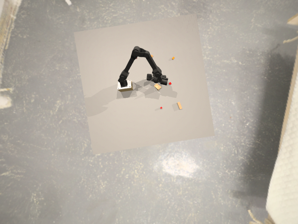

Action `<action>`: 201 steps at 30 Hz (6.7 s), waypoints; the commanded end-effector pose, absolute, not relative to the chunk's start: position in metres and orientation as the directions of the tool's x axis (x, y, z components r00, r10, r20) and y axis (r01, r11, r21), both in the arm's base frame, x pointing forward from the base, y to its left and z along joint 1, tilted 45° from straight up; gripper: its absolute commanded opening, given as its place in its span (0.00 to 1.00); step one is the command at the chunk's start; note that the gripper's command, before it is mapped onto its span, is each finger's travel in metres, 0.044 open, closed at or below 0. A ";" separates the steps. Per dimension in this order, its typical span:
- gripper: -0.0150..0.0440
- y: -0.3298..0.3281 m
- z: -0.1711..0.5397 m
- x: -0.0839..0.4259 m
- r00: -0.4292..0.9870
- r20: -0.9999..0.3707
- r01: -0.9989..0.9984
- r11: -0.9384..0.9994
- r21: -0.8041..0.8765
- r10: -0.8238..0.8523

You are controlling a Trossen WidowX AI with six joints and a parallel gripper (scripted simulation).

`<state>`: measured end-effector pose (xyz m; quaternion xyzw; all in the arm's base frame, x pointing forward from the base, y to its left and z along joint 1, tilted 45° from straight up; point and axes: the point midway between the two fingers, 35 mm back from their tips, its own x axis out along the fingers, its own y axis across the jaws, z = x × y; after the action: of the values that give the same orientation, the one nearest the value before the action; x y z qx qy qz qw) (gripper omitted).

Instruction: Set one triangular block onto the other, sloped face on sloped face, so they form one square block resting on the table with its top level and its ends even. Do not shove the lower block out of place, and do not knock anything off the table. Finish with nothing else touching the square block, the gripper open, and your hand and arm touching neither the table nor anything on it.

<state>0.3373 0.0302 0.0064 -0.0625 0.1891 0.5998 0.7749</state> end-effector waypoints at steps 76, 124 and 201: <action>0.25 0.068 0.074 0.352 -0.095 -0.980 -0.954 0.265 0.140 0.176; 1.00 0.009 0.151 0.350 -0.125 -0.992 -0.949 0.291 0.123 0.010; 0.25 0.082 0.142 0.368 -0.083 -0.977 -0.954 0.267 0.135 0.196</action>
<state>0.3699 0.0927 0.1298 -0.3446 0.5454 0.4962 0.5810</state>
